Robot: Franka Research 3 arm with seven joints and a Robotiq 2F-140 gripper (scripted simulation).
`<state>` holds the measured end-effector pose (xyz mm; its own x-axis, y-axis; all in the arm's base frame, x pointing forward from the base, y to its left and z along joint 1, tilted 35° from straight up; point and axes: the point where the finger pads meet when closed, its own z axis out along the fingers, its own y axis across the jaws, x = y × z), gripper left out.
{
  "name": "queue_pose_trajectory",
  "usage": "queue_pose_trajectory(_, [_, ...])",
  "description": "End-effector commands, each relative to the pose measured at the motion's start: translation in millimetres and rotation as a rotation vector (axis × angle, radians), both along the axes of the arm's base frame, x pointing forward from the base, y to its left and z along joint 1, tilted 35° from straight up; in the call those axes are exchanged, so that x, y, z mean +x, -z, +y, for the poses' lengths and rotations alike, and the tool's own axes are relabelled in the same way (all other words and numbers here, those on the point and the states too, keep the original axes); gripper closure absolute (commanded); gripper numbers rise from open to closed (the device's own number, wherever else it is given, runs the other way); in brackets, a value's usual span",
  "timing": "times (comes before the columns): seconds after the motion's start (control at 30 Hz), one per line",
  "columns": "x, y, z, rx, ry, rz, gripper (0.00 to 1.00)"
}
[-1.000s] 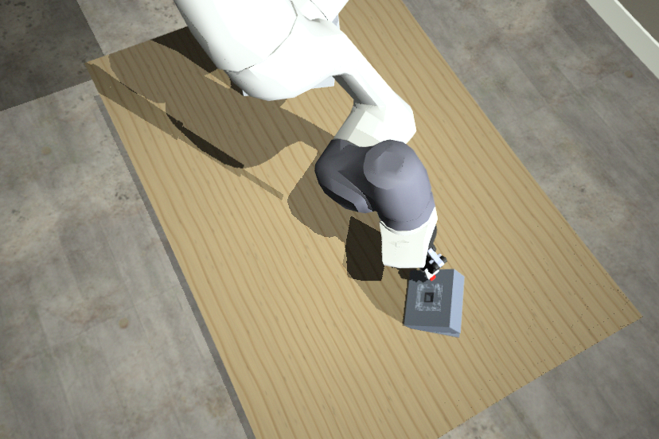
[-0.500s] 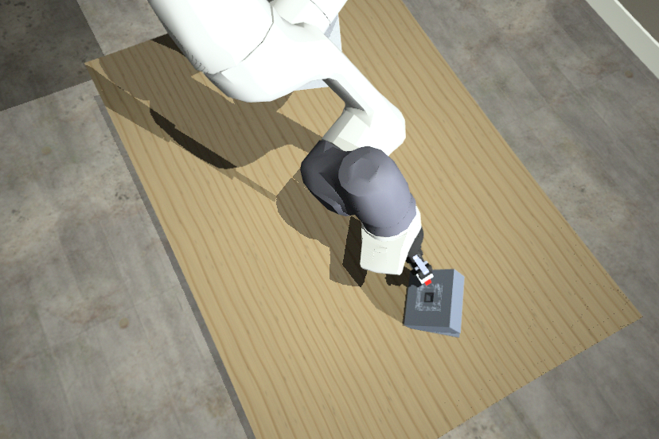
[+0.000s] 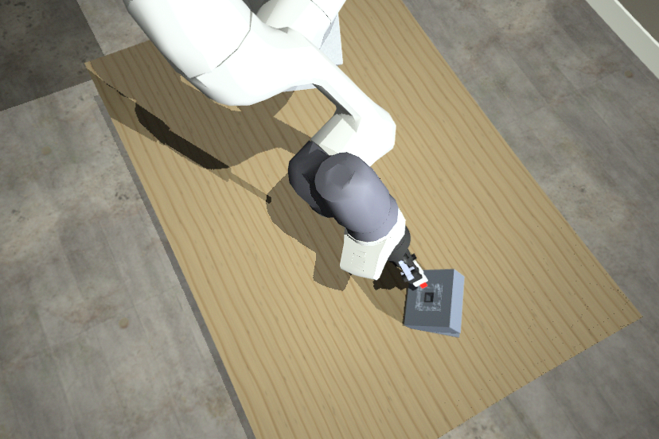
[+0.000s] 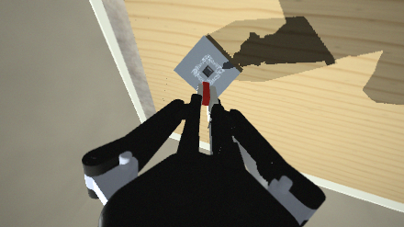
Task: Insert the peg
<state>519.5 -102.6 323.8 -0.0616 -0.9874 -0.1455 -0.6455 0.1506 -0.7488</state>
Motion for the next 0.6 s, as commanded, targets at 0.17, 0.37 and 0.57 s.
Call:
queue_pose_trajectory(0.17, [-0.7, -2.2, -5, 0.067, 0.022, -0.019, 1.00])
queue_pose_trajectory(0.37, [-2.1, -1.5, -10, 0.123, 0.043, -0.029, 1.00])
queue_pose_trajectory(0.57, [-3.1, -0.4, -15, 0.171, 0.061, -0.037, 1.00])
